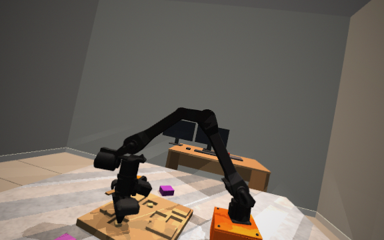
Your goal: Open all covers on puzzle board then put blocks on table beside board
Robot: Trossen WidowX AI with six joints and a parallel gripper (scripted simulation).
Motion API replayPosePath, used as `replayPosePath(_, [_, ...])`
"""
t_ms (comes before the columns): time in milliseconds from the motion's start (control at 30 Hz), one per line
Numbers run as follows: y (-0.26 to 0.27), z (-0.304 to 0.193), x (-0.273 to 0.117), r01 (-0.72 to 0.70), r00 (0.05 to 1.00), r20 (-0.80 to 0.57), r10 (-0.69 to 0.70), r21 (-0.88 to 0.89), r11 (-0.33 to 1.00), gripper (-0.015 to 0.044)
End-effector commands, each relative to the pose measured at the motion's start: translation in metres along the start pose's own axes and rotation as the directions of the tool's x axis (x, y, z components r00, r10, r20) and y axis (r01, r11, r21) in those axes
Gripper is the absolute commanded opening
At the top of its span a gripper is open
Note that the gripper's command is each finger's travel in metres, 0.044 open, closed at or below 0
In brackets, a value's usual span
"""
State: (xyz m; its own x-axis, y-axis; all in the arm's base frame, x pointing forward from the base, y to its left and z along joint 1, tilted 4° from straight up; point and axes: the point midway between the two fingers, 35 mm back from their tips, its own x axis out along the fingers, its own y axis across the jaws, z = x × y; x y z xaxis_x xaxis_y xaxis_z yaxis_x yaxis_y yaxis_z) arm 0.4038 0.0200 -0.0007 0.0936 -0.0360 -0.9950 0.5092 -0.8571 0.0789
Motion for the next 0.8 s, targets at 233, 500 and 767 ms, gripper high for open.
replayPosePath(233, [0.0,0.001,0.006,0.002,1.0,0.003,-0.002,-0.001,1.0,0.0144])
replayPosePath(500, [-0.001,0.001,0.013,0.002,1.0,0.003,-0.002,-0.001,1.0,0.0144])
replayPosePath(767, [0.0,0.0,0.011,0.0,1.0,-0.001,0.0,0.001,1.0,0.0124])
